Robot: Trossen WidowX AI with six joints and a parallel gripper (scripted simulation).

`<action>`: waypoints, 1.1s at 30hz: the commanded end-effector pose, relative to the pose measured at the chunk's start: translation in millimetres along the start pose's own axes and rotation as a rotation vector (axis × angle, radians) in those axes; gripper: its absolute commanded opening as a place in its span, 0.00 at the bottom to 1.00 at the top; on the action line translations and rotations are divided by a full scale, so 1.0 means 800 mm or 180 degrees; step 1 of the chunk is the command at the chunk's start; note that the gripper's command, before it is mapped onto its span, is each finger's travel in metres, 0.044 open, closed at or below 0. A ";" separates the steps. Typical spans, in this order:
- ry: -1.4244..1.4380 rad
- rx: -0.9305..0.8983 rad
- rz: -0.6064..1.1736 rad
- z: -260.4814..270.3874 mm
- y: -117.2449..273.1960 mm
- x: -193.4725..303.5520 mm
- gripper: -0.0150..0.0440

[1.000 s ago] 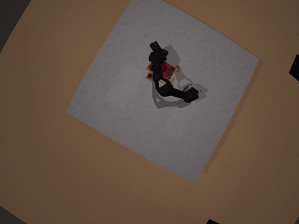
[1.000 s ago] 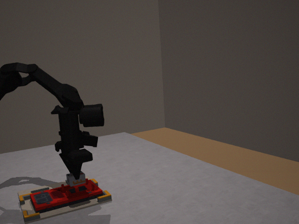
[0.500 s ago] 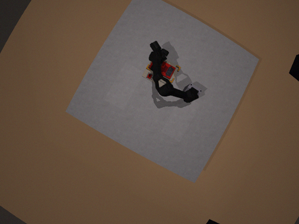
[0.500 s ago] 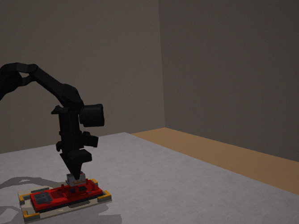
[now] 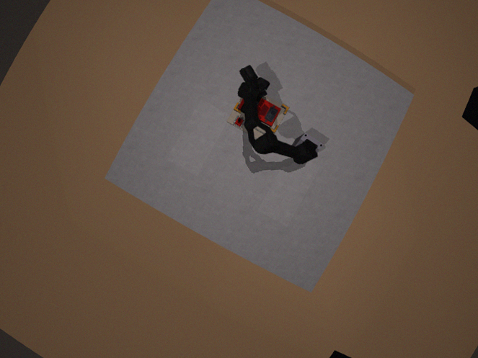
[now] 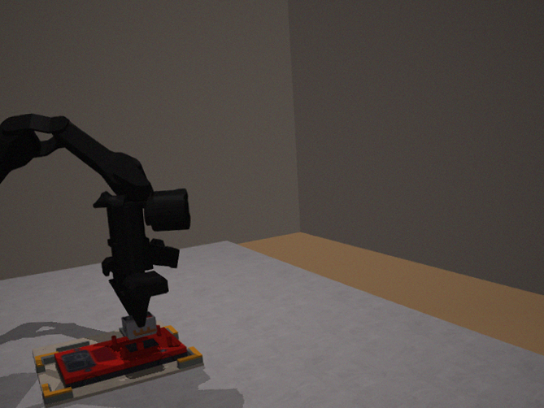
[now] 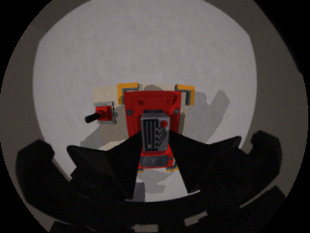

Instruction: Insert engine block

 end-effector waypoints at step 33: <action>0.0026 0.0014 0.0006 -0.001 -0.006 0.001 0.52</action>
Point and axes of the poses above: the point midway between the two fingers, 35 mm back from their tips, its own y axis back along the fingers, its own z axis across the jaws, x = y × z, the point moved 4 cm from there along y, back along the fingers, and after that the axes turned 4 degrees about -y, right-handed, at the moved point
